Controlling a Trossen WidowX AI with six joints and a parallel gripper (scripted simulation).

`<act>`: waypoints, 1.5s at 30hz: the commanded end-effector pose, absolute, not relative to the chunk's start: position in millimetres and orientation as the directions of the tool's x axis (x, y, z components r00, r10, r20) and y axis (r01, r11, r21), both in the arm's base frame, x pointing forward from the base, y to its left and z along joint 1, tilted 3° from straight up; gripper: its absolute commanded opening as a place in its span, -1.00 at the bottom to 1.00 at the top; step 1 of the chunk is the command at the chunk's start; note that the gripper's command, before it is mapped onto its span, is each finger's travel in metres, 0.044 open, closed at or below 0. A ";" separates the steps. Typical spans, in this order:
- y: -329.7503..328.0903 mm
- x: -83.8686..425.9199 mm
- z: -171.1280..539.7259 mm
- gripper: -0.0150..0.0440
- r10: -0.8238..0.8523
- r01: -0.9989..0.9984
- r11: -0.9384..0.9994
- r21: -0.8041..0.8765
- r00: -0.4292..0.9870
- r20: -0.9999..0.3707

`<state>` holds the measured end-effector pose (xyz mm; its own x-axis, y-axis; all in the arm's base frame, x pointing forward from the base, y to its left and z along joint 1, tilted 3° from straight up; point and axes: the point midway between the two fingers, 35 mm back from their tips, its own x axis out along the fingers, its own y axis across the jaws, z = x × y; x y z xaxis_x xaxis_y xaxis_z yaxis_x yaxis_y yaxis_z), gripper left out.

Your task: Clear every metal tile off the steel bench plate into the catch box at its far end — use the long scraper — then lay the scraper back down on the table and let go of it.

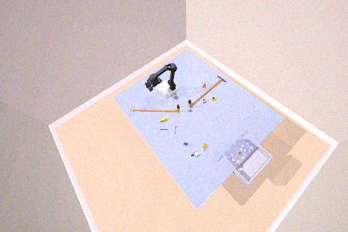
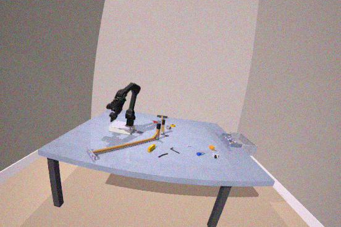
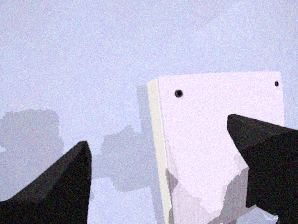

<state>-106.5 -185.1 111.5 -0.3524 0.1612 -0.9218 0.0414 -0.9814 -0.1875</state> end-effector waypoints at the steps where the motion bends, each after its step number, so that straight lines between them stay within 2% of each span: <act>1: -185.3 -106.6 112.1 0.95 0.161 0.042 -0.981 -0.187 -0.353 -0.922; 2: -185.6 -106.7 113.8 1.00 0.159 0.043 -0.982 -0.186 -0.353 -0.922; 38: -183.3 -109.7 228.9 1.00 0.038 0.141 -0.985 -0.099 -0.383 -0.923; 45: -192.9 -94.7 232.8 1.00 -0.021 0.240 -0.967 -0.079 -0.388 -0.922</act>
